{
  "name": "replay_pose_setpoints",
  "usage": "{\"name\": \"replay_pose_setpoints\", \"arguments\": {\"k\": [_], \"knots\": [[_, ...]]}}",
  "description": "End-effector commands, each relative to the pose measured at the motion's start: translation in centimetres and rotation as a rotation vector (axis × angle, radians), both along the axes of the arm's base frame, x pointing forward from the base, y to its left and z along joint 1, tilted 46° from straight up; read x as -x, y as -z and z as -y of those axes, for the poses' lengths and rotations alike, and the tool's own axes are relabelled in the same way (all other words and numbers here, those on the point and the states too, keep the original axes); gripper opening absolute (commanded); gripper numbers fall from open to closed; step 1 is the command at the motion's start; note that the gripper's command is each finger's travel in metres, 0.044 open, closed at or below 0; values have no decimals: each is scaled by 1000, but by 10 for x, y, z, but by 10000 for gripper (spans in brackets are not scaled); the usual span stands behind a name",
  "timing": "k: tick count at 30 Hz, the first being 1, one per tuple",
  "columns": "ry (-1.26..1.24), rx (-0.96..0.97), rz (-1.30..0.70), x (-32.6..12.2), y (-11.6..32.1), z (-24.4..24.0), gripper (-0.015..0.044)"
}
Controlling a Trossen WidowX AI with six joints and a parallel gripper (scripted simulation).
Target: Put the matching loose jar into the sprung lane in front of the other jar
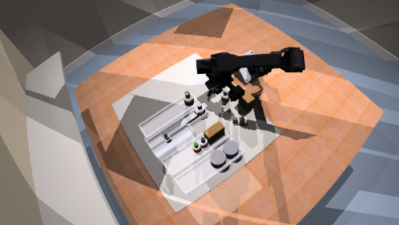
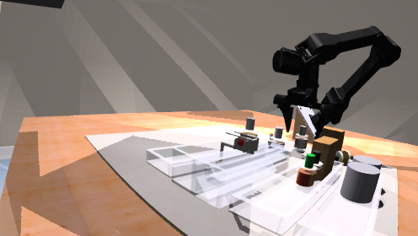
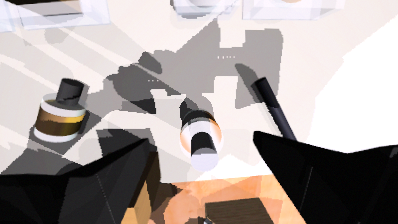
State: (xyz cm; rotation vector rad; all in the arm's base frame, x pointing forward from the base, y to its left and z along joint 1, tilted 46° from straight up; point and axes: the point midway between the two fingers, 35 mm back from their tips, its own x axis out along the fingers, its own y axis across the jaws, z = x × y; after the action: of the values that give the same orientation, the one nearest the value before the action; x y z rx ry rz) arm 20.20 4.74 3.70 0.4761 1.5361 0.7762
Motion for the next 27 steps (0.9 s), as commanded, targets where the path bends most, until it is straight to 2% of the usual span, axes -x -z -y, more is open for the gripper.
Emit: {"name": "replay_pose_setpoints", "arguments": {"k": [1,7,18,23,27], "knots": [[4,-3,-6,2,5,-5,440],[4,-4,-6,3,10,-11,440],[4,-4,-6,3,10,-11,151],[4,-4,-6,3,10,-11,118],[5,-2,-5,1,5,-5,13]]}}
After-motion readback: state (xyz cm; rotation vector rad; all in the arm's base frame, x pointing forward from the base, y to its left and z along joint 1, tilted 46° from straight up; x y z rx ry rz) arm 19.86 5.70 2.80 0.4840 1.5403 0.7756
